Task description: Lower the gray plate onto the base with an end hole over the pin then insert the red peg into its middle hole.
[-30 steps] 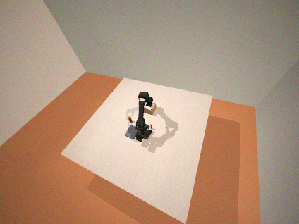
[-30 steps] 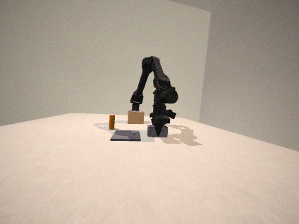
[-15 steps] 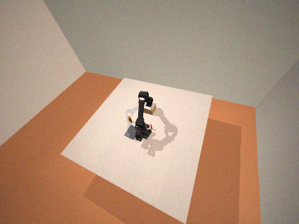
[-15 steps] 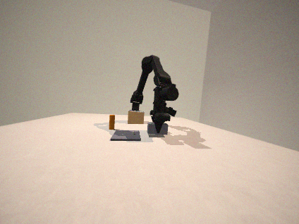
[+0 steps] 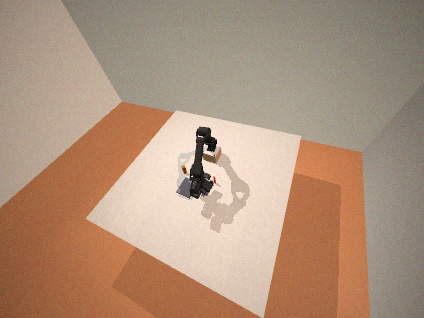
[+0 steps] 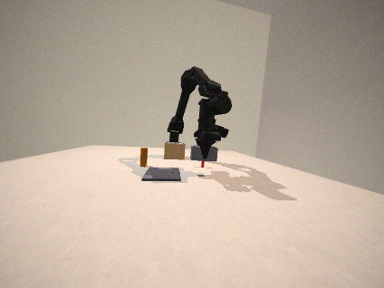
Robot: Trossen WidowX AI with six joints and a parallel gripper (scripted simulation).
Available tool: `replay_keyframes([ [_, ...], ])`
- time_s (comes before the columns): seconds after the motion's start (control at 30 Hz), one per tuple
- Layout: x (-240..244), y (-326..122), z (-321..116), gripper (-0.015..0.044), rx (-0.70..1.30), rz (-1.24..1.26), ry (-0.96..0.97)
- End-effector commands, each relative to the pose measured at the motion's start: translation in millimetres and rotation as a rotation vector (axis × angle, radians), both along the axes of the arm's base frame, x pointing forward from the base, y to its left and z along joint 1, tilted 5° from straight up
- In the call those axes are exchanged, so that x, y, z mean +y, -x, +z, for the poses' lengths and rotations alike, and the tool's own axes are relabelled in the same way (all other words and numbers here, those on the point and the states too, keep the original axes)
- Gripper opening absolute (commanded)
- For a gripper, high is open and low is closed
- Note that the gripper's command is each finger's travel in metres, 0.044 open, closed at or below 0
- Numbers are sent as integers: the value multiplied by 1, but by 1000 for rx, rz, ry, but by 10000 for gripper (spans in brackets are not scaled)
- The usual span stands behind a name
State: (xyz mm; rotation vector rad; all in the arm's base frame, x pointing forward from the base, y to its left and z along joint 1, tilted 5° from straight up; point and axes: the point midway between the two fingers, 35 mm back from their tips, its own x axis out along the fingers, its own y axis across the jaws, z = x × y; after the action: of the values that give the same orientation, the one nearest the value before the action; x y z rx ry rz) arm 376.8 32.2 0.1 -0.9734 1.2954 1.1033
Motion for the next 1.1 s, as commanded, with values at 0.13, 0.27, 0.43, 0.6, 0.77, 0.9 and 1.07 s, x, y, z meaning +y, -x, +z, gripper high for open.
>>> replay_keyframes([
  [0.13,-3,-4,30,0,-14,5,4],
  [0.27,-4,-3,43,0,-14,5,4],
  [0.43,-6,-2,60,0,-14,5,4],
  [0.6,-7,-1,74,0,-13,5,4],
  [0.77,-9,-1,73,0,-14,10,4],
  [0.9,-20,-2,66,0,-16,38,4],
  [1.07,-34,-2,57,0,-19,75,5],
])
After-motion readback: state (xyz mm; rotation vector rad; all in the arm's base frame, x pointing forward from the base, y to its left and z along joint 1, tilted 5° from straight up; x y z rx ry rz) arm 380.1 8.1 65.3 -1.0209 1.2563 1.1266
